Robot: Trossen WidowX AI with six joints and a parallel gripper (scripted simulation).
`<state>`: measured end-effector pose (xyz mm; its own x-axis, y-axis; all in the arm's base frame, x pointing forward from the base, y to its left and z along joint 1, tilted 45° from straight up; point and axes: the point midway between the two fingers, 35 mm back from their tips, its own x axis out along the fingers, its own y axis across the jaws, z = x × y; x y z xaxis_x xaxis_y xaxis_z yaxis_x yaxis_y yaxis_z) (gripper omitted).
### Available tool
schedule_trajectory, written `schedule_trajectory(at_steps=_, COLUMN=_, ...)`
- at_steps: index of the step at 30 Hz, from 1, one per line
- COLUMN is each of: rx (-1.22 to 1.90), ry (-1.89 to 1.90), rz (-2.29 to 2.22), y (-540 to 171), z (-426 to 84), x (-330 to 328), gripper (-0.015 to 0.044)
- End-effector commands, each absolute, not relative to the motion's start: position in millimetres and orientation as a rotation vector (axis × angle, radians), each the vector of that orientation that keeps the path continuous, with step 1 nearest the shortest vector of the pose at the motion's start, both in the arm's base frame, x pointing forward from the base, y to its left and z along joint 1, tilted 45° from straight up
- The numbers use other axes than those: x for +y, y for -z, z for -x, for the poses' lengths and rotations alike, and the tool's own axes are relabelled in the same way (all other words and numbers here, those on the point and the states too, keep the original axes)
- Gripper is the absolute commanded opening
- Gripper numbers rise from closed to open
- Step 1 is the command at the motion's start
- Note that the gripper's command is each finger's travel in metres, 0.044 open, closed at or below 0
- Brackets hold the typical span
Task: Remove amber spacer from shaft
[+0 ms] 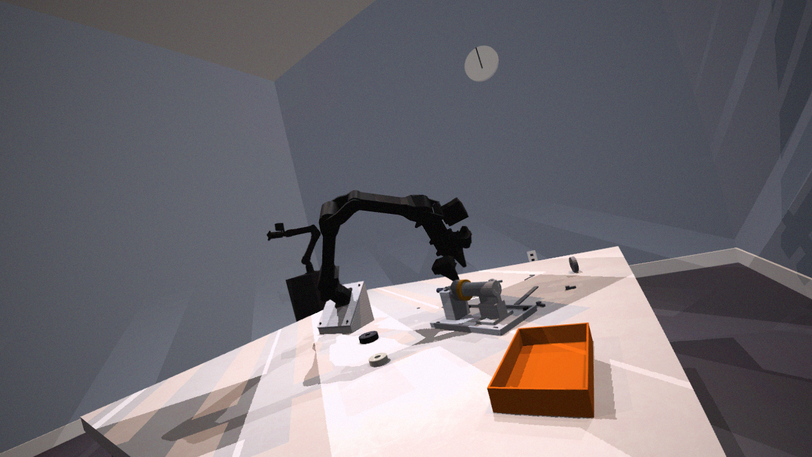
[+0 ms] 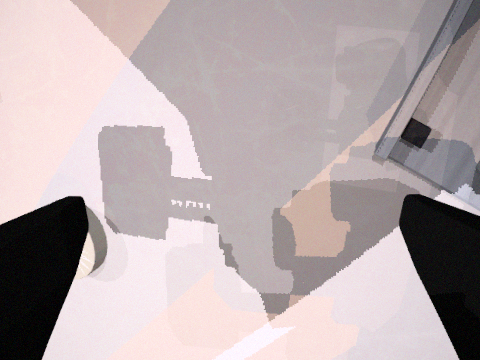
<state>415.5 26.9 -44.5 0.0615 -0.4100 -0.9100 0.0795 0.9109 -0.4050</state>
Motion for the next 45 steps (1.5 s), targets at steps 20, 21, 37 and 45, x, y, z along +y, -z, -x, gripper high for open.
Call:
schedule_trajectory(at_steps=20, rx=1.358, ry=0.973, rz=0.222, y=-27.9, z=-385.0, x=-26.2, gripper=0.044)
schedule_trajectory(at_steps=21, rx=1.358, ry=0.973, rz=0.222, y=-27.9, z=-385.0, x=-26.2, gripper=0.044)
schedule_trajectory(at_steps=37, rx=1.358, ry=0.973, rz=0.222, y=-27.9, z=-385.0, x=-26.2, gripper=0.044)
schedule_trajectory(at_steps=45, rx=1.358, ry=0.973, rz=0.222, y=-27.9, z=-385.0, x=-26.2, gripper=0.044)
